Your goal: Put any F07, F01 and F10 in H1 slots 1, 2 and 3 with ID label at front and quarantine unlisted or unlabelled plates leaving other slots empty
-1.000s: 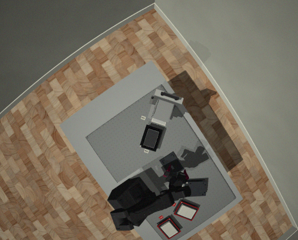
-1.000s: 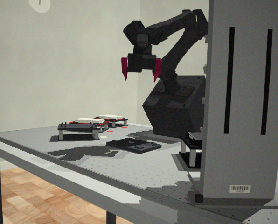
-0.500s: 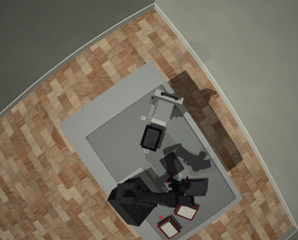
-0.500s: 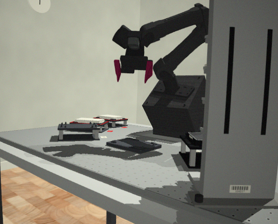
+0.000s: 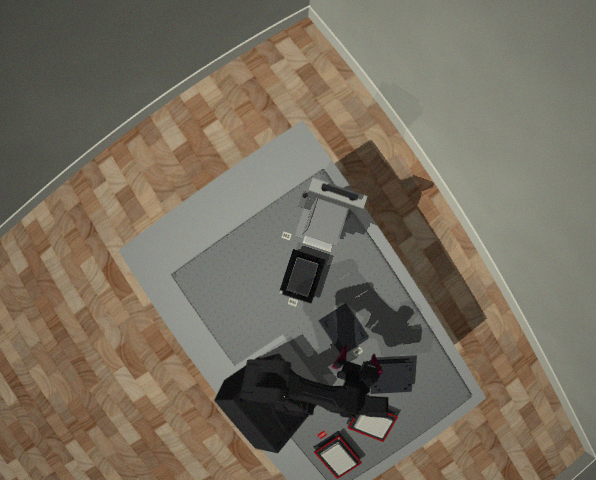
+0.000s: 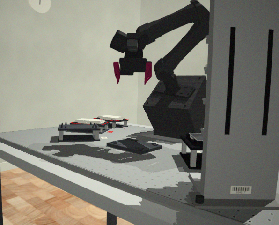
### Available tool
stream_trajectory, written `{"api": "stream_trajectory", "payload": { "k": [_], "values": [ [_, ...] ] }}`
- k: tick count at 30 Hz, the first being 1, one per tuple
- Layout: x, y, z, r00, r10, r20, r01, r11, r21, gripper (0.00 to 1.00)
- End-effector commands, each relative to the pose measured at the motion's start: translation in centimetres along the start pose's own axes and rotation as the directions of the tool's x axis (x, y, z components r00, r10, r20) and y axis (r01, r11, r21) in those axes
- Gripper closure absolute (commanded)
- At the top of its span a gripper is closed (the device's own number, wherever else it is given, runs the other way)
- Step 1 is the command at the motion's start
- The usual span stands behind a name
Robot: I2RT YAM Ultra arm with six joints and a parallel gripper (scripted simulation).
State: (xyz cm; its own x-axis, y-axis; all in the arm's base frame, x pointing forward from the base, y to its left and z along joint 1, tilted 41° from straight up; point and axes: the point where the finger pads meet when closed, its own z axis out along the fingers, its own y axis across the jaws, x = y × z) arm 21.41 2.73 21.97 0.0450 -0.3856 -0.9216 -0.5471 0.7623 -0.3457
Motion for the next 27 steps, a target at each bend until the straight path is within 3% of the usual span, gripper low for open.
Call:
{"api": "stream_trajectory", "payload": {
  "k": [1,13,19,27],
  "values": [
    [-0.5,0.4,-1.2,0.998,-0.048,0.038,0.049,0.998,-0.029,0.00],
    [-0.5,0.4,-1.2,0.998,-0.048,0.038,0.049,0.998,-0.029,0.00],
    [0.8,0.4,0.2,0.998,-0.050,0.038,0.051,0.998,-0.030,0.00],
    [0.8,0.4,0.2,0.998,-0.050,0.038,0.051,0.998,-0.030,0.00]
  ]
}}
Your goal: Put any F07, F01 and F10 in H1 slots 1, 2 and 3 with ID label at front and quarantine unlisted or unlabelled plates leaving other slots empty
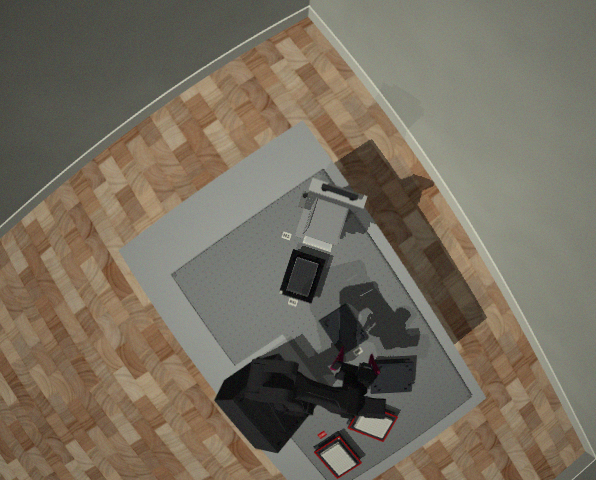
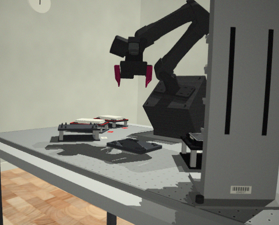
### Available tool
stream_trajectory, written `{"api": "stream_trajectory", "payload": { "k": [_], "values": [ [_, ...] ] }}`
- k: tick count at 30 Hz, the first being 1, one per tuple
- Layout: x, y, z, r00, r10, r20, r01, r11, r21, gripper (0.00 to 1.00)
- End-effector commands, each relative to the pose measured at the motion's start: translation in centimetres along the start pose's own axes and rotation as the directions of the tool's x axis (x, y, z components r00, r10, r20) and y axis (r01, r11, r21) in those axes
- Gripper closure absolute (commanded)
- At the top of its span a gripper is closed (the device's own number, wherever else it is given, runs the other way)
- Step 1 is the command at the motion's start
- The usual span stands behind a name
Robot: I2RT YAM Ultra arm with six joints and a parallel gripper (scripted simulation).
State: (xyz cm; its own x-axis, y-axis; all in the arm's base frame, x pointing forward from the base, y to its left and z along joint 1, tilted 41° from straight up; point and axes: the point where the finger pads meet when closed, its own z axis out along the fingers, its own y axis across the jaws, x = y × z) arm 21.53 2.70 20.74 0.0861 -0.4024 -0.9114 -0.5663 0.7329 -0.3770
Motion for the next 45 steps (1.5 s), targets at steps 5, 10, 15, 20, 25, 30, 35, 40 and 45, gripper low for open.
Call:
{"api": "stream_trajectory", "payload": {
  "k": [5,10,15,20,25,30,35,40,45],
  "values": [
    [-0.3,0.0,-0.1,1.000,-0.011,0.014,0.011,1.000,-0.004,0.00],
    [-0.3,0.0,-0.1,1.000,-0.011,0.014,0.011,1.000,-0.004,0.00],
    [-0.7,0.0,-0.4,1.000,-0.011,0.014,0.011,1.000,-0.004,0.00],
    [-1.4,0.0,-1.2,1.000,-0.010,0.014,0.010,1.000,-0.004,0.00],
    [-1.7,0.0,-1.5,1.000,-0.010,0.014,0.010,1.000,-0.004,0.00],
    [-1.7,0.0,-1.5,1.000,-0.010,0.014,0.010,1.000,-0.004,0.00],
    [-1.7,0.0,-1.5,1.000,-0.010,0.014,0.010,1.000,-0.004,0.00],
    [-1.7,0.0,-1.5,1.000,-0.010,0.014,0.010,1.000,-0.004,0.00],
    [-2.3,0.7,-1.0,1.000,-0.011,0.014,0.011,1.000,-0.004,0.00]
  ]
}}
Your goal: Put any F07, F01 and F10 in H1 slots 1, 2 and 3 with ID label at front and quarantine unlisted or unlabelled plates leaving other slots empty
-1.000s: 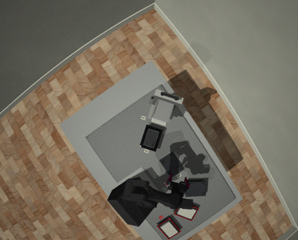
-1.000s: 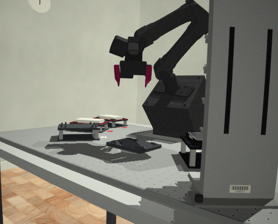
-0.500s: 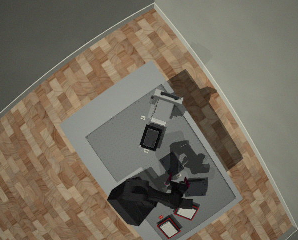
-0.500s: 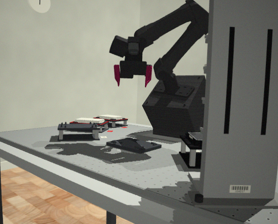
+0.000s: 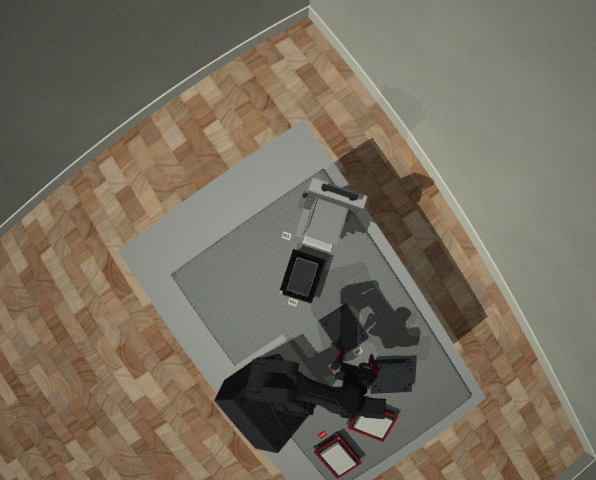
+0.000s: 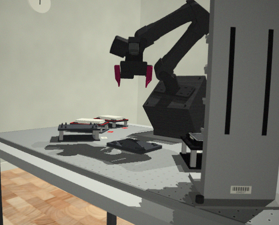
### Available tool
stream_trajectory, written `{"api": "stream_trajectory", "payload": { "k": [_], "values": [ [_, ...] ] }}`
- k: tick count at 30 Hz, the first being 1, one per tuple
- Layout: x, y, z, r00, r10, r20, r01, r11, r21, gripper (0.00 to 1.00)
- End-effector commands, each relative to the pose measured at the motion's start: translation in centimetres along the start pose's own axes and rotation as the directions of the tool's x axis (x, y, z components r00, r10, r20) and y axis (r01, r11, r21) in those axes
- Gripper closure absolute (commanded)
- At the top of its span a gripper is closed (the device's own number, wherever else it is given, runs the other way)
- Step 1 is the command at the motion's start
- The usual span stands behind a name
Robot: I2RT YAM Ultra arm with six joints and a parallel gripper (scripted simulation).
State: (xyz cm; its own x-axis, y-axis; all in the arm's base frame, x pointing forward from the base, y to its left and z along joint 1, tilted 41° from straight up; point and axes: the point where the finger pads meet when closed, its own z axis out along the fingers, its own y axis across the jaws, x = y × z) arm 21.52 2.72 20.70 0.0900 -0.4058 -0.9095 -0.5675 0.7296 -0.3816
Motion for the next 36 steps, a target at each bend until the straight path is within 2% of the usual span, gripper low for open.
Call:
{"api": "stream_trajectory", "payload": {
  "k": [1,22,36],
  "values": [
    [-2.5,0.8,-0.8,1.000,-0.006,0.013,0.006,1.000,-0.002,0.00],
    [-5.6,4.5,2.1,1.000,-0.006,0.018,0.006,1.000,0.000,0.00],
    [-7.7,8.2,4.1,1.000,0.001,0.020,-0.001,1.000,0.000,0.00]
  ]
}}
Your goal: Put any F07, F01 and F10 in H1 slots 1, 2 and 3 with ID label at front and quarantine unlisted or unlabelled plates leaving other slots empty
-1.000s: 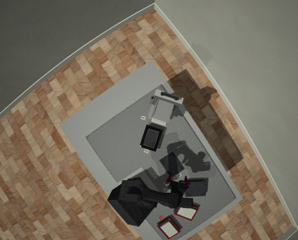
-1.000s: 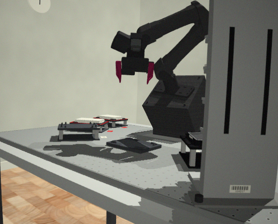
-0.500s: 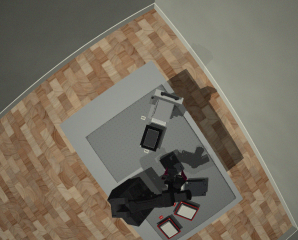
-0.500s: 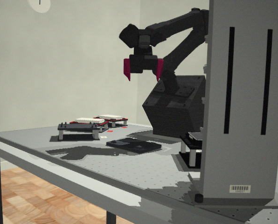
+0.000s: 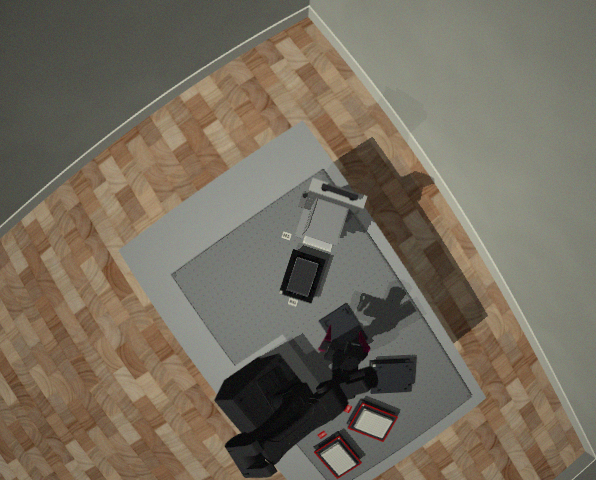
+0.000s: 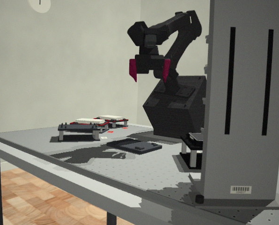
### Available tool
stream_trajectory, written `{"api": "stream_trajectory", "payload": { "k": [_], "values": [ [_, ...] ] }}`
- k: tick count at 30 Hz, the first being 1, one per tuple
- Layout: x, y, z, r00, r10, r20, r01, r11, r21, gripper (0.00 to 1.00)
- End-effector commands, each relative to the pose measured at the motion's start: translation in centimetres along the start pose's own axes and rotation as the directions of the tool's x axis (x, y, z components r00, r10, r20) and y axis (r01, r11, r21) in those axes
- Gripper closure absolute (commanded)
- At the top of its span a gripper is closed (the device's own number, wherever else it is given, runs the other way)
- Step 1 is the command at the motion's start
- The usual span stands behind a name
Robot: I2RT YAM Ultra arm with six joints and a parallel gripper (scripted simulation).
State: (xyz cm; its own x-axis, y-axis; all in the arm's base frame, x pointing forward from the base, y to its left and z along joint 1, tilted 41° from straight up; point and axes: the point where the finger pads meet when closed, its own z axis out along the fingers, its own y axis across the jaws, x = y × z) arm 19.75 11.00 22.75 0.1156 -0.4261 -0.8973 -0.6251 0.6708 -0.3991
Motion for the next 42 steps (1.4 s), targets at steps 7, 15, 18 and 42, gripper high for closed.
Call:
{"api": "stream_trajectory", "payload": {
  "k": [7,15,18,42],
  "values": [
    [-3.0,2.7,2.1,0.999,0.035,0.015,-0.036,0.996,0.077,0.00],
    [-3.0,2.7,2.1,0.999,0.035,0.015,-0.036,0.996,0.077,0.00],
    [-3.0,2.7,2.1,0.999,0.035,0.015,-0.036,0.996,0.077,0.00],
    [-5.2,8.5,4.6,0.999,0.039,0.013,-0.040,0.996,0.075,0.00]
  ]
}}
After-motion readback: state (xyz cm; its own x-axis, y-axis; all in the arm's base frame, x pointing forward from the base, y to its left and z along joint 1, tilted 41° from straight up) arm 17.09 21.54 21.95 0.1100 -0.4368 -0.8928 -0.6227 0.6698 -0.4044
